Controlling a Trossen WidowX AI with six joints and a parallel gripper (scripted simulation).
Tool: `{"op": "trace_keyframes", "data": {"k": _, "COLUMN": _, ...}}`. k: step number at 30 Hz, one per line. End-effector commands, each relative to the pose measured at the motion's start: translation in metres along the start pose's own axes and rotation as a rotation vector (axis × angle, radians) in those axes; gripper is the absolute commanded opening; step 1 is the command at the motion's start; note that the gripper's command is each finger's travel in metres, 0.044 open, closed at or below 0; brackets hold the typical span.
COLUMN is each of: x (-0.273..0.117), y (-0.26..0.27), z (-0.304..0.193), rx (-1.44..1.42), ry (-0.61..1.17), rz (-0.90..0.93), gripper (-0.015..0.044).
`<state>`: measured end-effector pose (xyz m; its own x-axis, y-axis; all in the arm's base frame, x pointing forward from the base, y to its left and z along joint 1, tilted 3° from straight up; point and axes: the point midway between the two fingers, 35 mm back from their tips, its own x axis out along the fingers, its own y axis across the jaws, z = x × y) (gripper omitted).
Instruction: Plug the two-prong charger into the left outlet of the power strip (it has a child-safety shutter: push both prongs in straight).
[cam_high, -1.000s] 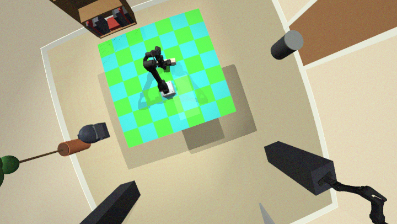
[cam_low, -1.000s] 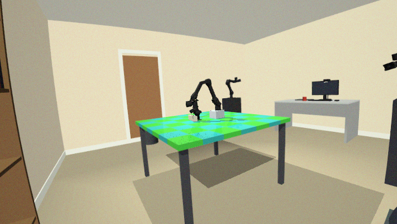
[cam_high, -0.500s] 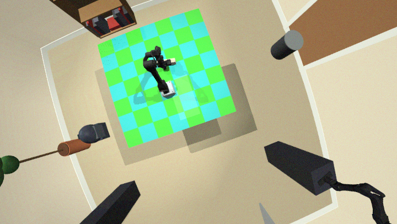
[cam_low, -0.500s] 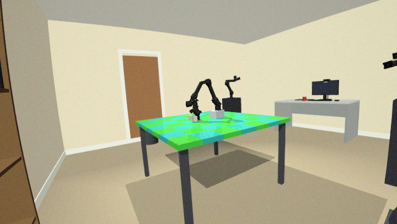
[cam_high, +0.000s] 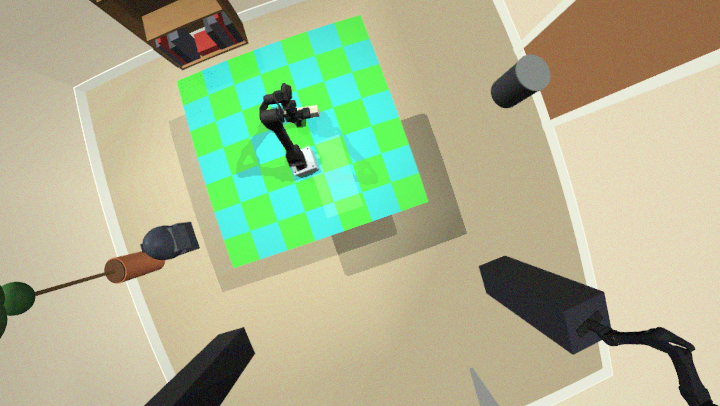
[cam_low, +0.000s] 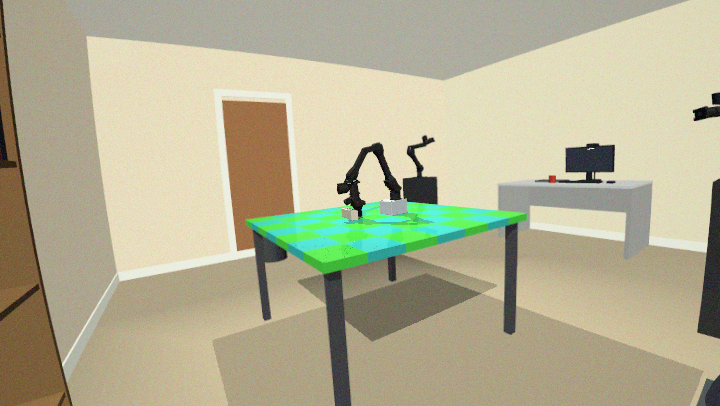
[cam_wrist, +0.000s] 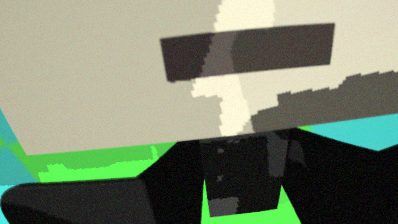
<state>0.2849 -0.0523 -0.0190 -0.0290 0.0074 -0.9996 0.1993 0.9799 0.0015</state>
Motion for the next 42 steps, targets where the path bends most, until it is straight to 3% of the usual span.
{"op": "trace_keyframes", "data": {"k": 1, "x": -0.0055, "y": 0.0006, "z": 0.0083, "rx": -0.001, "ry": -0.039, "rz": 0.004, "gripper": 0.0}}
{"op": "trace_keyframes", "data": {"k": 42, "x": -0.0031, "y": 0.0004, "z": 0.0078, "rx": -0.001, "ry": -0.039, "rz": 0.004, "gripper": 0.0}}
